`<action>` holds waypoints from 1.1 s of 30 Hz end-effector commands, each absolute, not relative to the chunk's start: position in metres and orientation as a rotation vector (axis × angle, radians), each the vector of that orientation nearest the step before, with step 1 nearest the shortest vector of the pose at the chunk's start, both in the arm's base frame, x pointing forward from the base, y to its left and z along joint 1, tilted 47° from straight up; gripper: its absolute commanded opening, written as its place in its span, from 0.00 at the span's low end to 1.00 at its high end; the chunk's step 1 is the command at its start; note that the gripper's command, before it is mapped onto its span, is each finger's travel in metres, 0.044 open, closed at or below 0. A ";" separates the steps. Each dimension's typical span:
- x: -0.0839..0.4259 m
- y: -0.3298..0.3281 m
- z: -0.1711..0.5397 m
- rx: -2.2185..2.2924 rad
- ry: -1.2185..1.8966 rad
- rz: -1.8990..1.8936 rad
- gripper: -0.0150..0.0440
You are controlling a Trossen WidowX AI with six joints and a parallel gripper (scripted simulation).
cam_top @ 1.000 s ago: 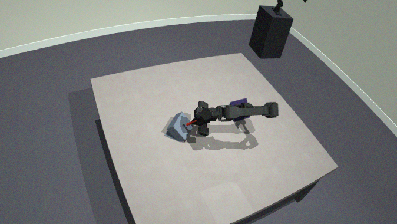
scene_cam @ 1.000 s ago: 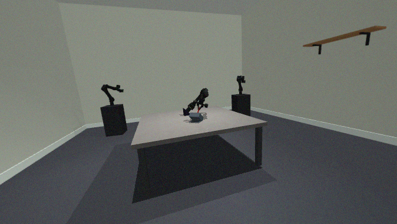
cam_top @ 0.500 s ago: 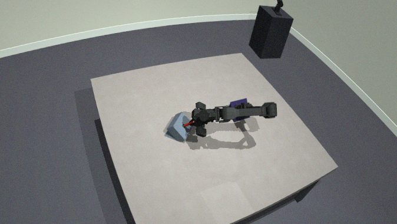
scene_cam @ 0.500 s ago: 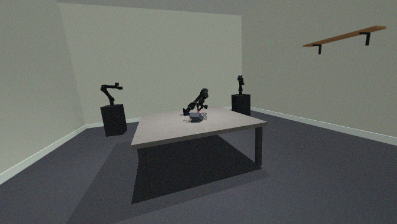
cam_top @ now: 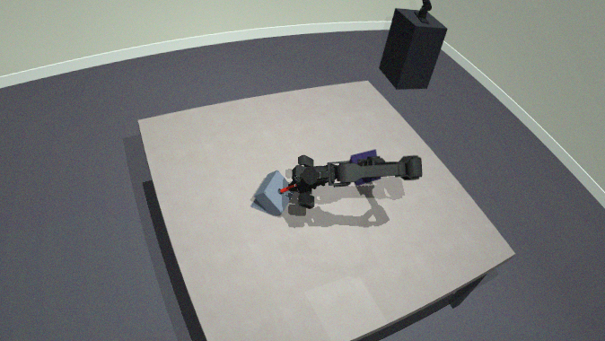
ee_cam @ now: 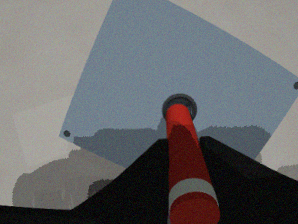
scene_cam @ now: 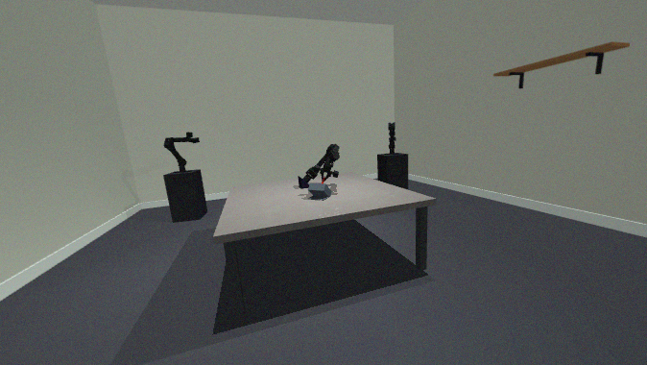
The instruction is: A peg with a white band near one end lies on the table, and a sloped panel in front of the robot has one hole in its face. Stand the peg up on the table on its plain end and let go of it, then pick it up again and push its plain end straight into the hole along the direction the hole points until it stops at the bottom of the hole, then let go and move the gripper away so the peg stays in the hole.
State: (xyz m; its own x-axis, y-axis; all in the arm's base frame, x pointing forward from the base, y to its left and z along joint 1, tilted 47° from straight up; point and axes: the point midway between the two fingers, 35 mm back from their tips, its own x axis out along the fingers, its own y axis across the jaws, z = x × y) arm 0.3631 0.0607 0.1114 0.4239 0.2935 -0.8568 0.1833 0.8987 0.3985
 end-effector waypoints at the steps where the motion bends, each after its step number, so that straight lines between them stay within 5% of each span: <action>1: 0.363 0.061 0.112 0.475 1.143 0.073 0.25; 33: 0.368 0.064 0.096 0.475 1.143 0.073 0.25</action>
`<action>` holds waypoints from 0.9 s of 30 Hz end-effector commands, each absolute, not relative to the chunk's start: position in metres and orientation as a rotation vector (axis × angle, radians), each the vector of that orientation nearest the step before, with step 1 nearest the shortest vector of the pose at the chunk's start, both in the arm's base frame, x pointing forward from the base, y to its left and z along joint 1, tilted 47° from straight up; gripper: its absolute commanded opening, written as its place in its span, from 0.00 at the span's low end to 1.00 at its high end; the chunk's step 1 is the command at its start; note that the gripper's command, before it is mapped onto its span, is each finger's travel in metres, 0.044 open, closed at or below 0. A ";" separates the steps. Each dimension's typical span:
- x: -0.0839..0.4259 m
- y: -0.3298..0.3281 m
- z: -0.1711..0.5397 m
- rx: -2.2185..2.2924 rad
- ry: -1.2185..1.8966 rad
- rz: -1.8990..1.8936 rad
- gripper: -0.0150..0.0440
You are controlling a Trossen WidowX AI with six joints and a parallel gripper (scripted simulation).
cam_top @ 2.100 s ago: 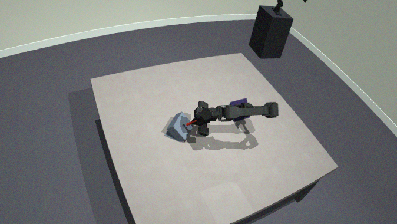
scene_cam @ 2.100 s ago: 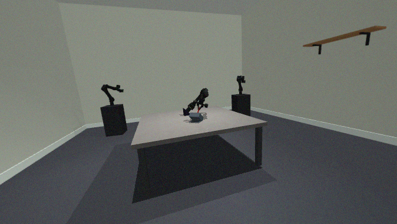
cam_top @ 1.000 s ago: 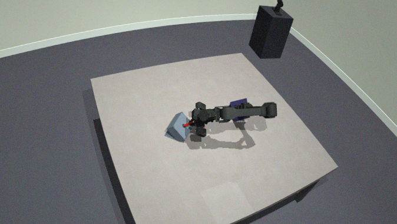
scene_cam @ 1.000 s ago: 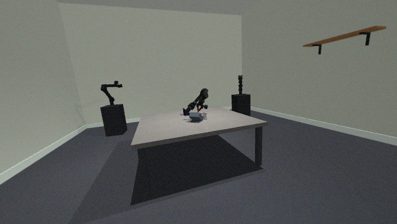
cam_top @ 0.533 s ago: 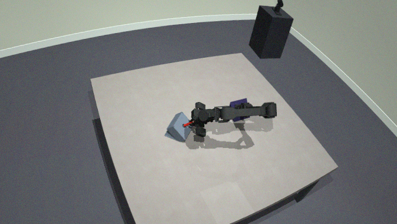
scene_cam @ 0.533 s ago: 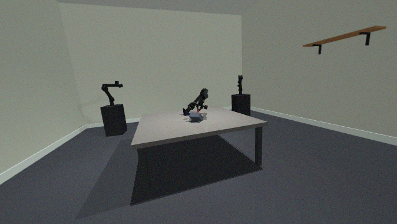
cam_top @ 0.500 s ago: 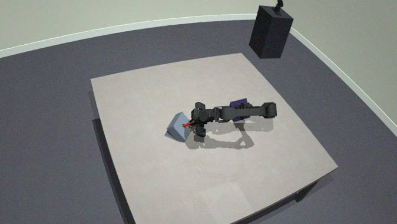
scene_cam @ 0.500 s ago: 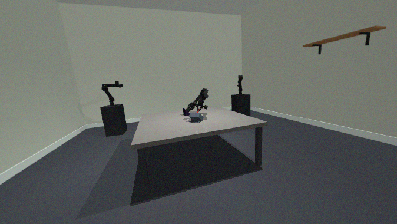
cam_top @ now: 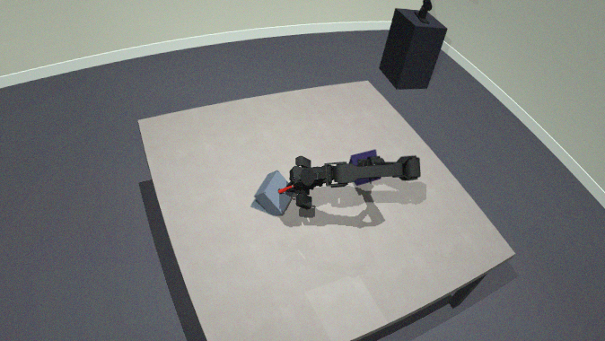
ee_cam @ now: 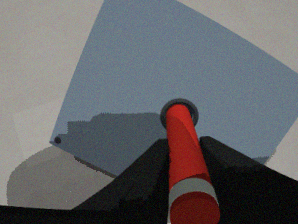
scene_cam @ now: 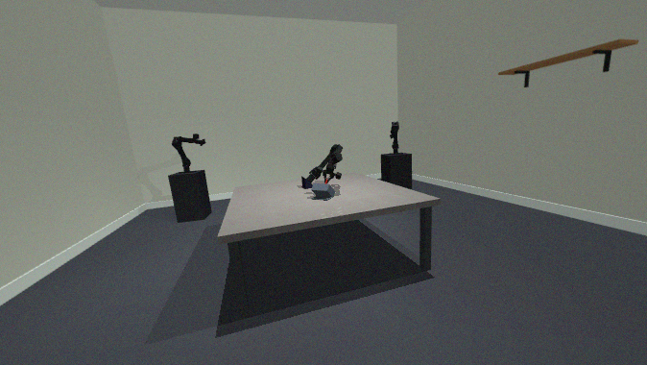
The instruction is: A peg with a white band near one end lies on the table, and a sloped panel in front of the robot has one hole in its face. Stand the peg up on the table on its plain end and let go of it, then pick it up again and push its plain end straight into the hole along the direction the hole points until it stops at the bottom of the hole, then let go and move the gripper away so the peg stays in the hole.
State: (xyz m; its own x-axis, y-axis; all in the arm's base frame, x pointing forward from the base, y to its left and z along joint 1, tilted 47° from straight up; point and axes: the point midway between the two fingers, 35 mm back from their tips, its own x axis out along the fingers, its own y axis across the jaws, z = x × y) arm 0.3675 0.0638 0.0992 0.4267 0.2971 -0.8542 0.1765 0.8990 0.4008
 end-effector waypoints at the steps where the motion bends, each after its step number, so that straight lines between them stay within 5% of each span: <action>1: 0.369 0.064 0.095 0.475 1.143 0.073 0.25; 27: 0.376 0.069 0.080 0.475 1.142 0.073 0.25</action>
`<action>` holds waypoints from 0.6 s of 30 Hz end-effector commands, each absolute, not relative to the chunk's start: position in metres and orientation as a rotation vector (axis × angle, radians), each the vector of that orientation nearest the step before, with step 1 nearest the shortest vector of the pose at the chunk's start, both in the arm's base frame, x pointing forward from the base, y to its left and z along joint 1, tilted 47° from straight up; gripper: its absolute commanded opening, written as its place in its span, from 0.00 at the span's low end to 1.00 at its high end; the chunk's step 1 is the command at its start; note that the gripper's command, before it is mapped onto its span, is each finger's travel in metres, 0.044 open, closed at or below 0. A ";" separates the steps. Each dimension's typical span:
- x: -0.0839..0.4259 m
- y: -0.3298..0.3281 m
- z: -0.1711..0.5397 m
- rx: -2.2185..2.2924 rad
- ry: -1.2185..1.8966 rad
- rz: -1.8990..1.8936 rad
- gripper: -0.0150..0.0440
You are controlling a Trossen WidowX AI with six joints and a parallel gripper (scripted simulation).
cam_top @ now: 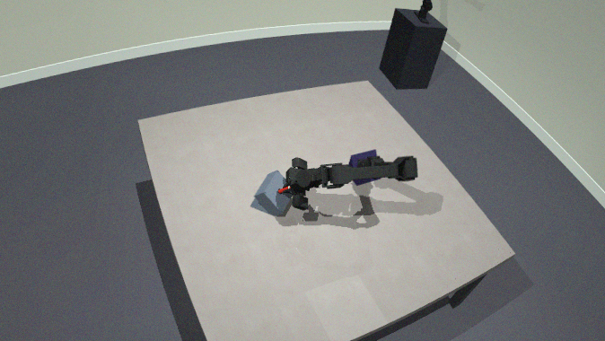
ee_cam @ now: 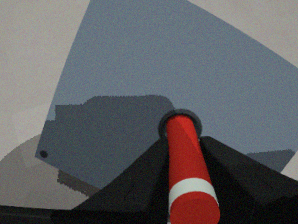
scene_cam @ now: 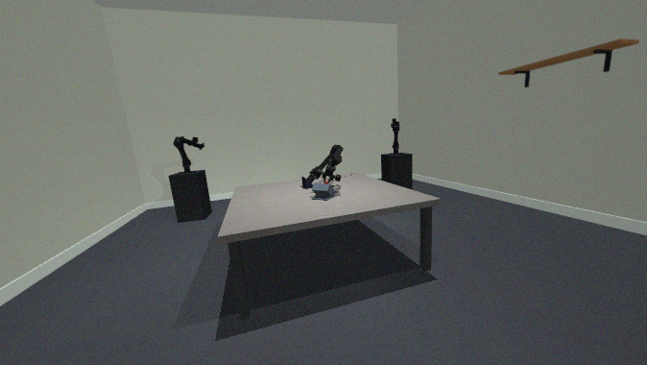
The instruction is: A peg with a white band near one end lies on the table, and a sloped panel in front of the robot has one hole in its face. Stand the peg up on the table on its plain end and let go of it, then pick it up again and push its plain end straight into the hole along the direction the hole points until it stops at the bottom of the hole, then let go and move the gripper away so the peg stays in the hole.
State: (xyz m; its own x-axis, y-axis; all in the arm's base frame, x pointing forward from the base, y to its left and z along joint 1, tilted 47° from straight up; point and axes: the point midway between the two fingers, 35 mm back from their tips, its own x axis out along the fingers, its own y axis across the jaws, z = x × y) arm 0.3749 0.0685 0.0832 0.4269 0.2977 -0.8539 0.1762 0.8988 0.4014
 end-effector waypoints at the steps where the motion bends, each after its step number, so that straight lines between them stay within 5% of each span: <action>1: 0.376 0.069 0.080 0.475 1.142 0.073 0.25; 16: 0.376 0.069 0.080 0.473 1.141 0.079 0.25; 18: 0.376 0.069 0.080 0.473 1.141 0.079 0.34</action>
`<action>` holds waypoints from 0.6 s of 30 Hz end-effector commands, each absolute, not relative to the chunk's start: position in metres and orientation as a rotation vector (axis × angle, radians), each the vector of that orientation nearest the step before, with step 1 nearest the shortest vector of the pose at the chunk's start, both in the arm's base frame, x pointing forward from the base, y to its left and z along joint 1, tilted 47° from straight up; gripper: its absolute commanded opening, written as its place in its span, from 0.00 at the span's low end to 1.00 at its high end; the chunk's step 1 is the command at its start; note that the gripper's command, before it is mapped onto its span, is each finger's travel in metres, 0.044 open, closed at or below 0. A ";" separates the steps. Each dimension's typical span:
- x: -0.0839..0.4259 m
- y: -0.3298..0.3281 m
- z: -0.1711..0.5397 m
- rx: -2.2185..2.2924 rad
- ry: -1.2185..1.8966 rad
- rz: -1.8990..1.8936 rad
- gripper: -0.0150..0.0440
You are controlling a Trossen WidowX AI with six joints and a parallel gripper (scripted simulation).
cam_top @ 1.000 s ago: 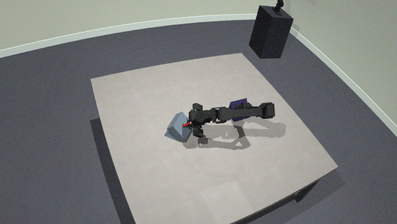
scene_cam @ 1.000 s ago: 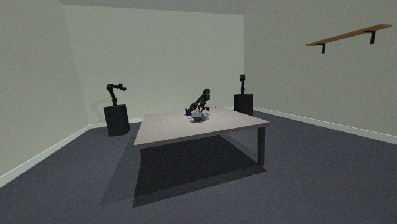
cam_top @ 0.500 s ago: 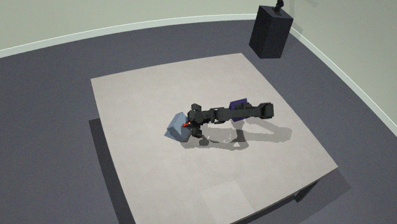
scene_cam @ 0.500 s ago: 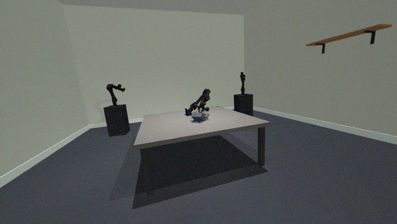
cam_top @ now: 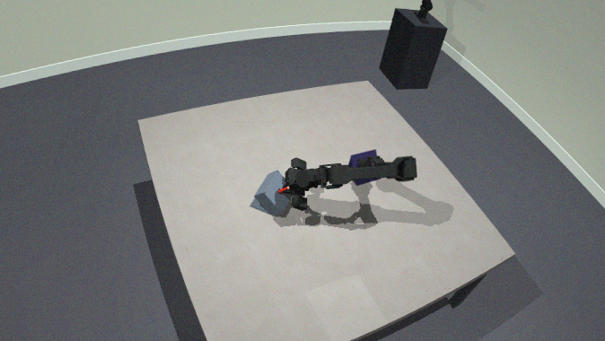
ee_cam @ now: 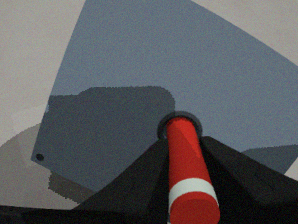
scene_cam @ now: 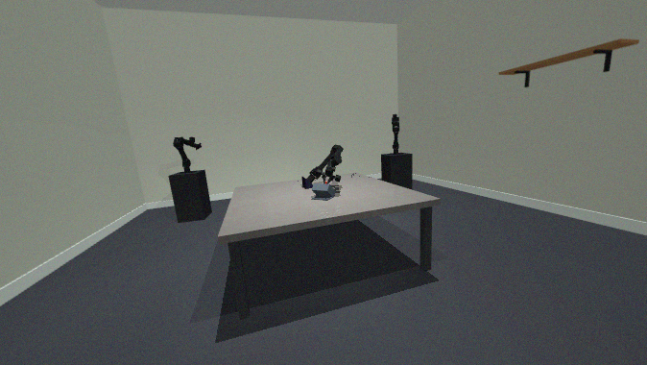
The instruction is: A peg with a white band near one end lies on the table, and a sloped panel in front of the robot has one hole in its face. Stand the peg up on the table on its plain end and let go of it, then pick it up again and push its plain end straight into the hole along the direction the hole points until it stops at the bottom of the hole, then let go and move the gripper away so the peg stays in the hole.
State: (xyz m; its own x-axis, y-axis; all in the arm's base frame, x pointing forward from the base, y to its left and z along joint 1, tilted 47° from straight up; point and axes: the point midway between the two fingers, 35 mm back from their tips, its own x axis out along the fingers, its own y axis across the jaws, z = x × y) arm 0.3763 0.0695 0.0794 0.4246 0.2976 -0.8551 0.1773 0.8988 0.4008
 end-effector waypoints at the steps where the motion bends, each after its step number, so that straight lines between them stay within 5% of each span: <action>1: 0.376 0.069 0.080 0.473 1.141 0.079 0.39; 14: 0.375 0.068 0.083 0.473 1.141 0.078 0.97; 18: 0.373 0.066 0.090 0.473 1.142 0.077 1.00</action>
State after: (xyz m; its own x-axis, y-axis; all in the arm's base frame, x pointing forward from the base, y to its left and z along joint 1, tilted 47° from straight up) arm 0.3742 0.0673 0.0831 0.4208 0.2948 -0.8579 0.1842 0.8983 0.3990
